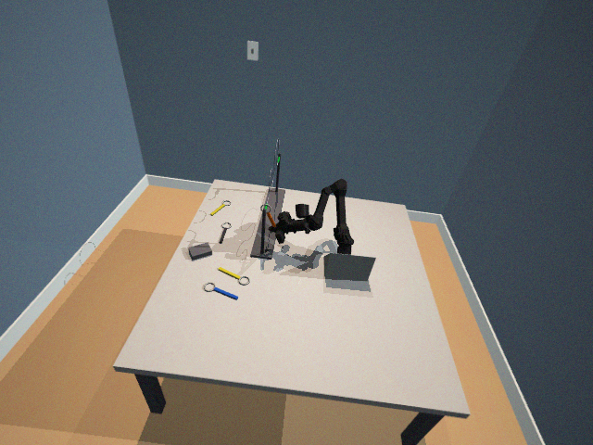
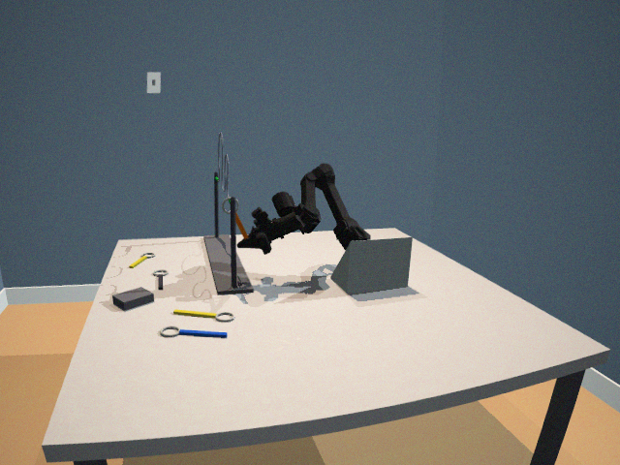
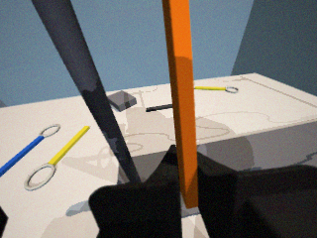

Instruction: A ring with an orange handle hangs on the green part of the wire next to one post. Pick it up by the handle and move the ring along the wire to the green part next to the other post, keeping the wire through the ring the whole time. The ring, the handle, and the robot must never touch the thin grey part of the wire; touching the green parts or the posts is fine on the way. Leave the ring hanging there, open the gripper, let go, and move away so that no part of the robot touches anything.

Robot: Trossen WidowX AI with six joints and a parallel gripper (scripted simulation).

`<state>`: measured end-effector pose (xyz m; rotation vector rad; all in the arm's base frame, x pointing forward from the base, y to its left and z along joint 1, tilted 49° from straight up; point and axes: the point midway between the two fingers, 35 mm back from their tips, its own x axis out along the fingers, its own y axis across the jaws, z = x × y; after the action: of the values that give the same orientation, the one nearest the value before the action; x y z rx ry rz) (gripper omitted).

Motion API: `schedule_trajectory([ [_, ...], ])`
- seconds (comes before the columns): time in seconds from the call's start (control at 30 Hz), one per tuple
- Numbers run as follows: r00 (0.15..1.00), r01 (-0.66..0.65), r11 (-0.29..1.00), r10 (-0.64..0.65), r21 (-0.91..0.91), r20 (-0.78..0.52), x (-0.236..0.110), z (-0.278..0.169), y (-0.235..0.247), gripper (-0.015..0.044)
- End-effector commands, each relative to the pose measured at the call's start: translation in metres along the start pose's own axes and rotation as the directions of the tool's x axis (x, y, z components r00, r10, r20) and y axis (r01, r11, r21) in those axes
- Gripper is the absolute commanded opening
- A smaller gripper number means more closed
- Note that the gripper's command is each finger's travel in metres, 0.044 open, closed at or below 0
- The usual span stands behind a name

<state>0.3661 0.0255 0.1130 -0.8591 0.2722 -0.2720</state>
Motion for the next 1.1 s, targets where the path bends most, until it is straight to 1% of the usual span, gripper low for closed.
schedule_trajectory([
  [0.0, 1.000, 0.000, 1.000, 0.000, 0.000, 0.000, 0.000, 0.000, 0.000, 0.0086],
  [0.1, 1.000, 0.000, 1.000, 0.000, 0.000, 0.000, -0.002, 0.000, 0.000, 0.0160],
  [0.57, 1.000, -0.007, 1.000, 0.007, -0.005, -0.001, -0.050, -0.001, 0.001, 0.0160],
  [1.07, 1.000, -0.007, 1.000, 0.007, -0.005, -0.001, -0.050, -0.001, 0.001, 0.0160],
])
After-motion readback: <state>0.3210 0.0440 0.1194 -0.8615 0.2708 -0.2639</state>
